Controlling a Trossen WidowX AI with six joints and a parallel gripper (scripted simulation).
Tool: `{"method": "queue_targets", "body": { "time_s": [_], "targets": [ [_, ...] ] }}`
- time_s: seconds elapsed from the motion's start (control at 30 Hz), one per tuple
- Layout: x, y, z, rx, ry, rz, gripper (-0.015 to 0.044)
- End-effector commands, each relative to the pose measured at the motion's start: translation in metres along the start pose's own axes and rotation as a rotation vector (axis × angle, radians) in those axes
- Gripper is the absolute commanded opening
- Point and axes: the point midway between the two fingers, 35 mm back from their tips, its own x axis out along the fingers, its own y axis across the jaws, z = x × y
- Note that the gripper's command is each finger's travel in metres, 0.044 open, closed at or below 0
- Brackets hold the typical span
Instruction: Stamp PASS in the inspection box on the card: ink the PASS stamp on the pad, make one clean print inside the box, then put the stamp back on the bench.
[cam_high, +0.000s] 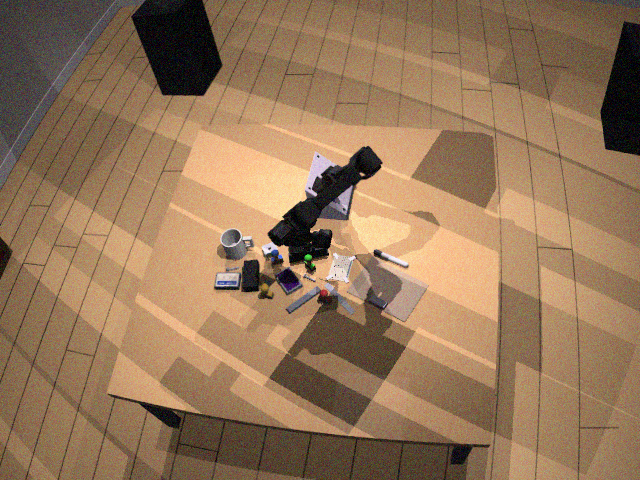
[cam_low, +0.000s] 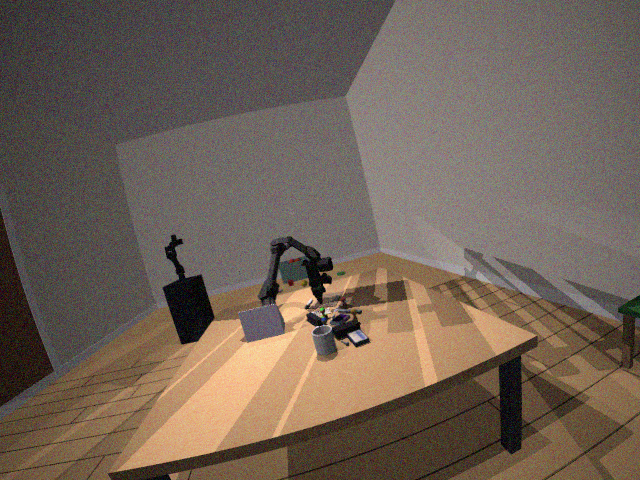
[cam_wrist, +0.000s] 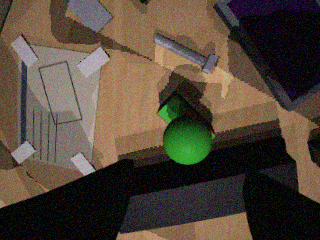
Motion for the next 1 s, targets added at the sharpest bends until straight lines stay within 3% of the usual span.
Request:
{"method": "queue_targets", "body": {
  "time_s": [0.0,0.97],
  "targets": [
    [0.001,0.0,0.0,-0.006,0.007,-0.003,0.0219],
    [0.048,-0.001,0.002,-0.006,0.006,-0.003,0.0219]
  ]
}}
